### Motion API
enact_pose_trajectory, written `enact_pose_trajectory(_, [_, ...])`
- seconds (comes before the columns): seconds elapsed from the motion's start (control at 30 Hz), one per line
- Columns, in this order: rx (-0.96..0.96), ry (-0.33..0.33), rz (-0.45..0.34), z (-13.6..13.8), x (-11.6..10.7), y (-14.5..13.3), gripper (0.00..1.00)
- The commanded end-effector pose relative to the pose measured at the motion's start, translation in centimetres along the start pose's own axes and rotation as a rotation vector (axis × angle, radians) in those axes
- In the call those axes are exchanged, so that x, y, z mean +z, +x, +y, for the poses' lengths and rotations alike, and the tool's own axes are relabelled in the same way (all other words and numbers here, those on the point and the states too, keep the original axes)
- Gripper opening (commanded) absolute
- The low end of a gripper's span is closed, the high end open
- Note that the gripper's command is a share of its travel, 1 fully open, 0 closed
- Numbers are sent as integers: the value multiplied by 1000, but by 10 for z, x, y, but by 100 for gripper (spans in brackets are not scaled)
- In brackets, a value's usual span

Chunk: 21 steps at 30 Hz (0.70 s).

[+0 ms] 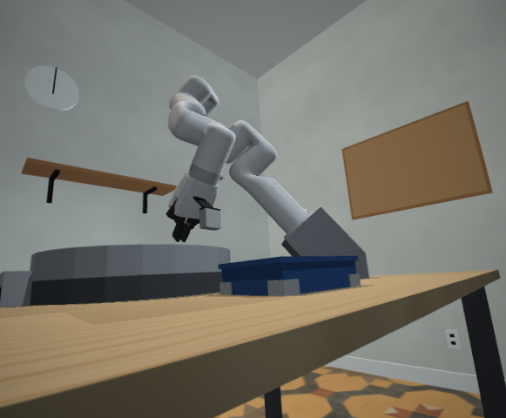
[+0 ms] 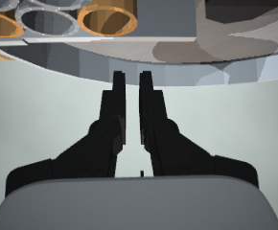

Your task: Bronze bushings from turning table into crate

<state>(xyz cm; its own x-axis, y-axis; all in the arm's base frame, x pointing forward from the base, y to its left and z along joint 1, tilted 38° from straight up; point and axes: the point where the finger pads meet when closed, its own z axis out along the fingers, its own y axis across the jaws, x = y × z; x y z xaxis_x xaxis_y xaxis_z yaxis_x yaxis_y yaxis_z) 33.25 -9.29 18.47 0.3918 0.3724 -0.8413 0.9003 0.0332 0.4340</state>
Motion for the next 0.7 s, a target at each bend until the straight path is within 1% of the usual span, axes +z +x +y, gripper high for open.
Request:
enact_pose_trajectory(0.0, [1, -1, -1, 1, 0, 0, 10])
enact_pose_trajectory(0.67, [1, 13, -10, 2, -1, 1, 10])
